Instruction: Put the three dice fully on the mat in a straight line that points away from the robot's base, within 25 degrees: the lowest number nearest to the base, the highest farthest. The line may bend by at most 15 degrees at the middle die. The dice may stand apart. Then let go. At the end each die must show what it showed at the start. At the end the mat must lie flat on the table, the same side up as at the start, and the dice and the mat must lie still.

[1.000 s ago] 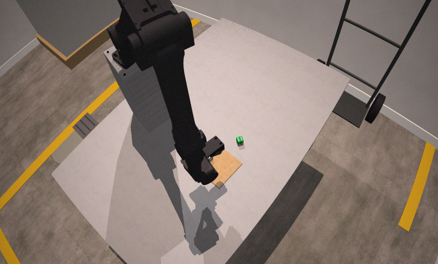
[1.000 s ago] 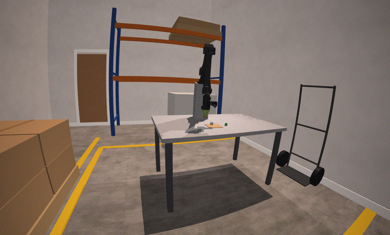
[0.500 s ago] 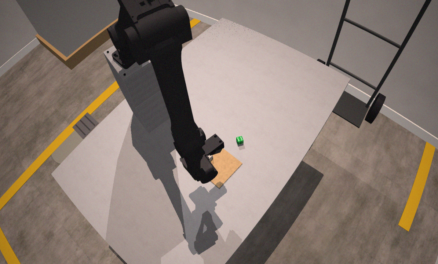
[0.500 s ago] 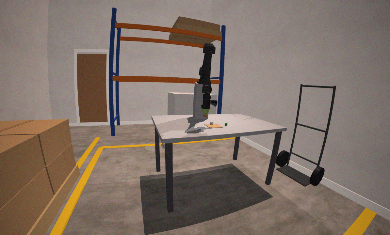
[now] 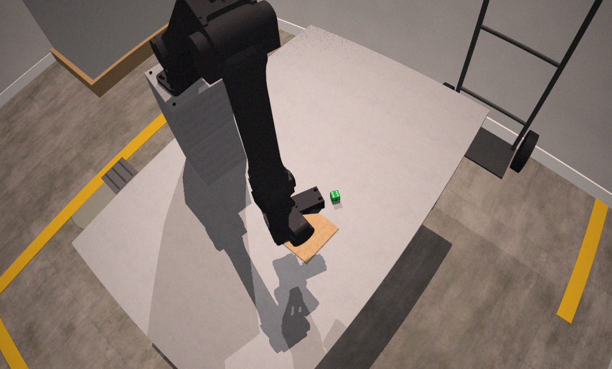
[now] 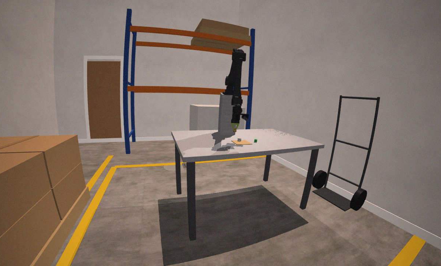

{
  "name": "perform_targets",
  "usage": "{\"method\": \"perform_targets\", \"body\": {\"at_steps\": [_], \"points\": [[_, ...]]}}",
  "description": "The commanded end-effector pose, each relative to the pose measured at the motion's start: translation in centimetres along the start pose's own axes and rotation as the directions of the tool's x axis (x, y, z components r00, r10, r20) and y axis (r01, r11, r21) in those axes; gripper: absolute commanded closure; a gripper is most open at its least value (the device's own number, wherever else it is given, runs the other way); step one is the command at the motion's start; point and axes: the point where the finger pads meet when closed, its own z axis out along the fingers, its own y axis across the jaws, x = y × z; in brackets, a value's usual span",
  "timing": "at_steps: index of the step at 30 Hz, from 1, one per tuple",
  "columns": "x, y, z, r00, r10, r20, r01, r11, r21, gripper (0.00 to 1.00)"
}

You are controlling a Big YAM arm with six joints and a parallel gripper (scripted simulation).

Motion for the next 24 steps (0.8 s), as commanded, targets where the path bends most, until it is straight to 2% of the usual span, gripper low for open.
{"method": "perform_targets", "body": {"at_steps": [1,2,7,10,11,12,13,14,24], "points": [[-1.3,-0.4,-0.8,0.982,0.189,0.013,-0.189,0.982,0.024,0.80],[-1.3,-0.4,-0.8,0.982,0.190,0.013,-0.190,0.982,0.024,0.80],[-2.7,-0.2,-1.1,0.932,0.362,0.025,-0.363,0.931,0.030,0.80],[-2.9,-0.1,-1.2,0.917,0.398,0.027,-0.398,0.917,0.029,0.80],[-3.2,0.8,-0.6,0.886,0.464,0.016,-0.464,0.886,0.015,0.80],[-3.2,0.8,-0.6,0.885,0.466,0.016,-0.466,0.885,0.014,0.80],[-3.7,0.9,-0.7,0.854,0.519,0.020,-0.520,0.854,0.016,0.80],[-3.7,0.9,-0.8,0.848,0.530,0.021,-0.531,0.848,0.016,0.80],[-6.0,2.0,-1.1,0.627,0.778,0.032,-0.779,0.627,0.009,0.80]]}}
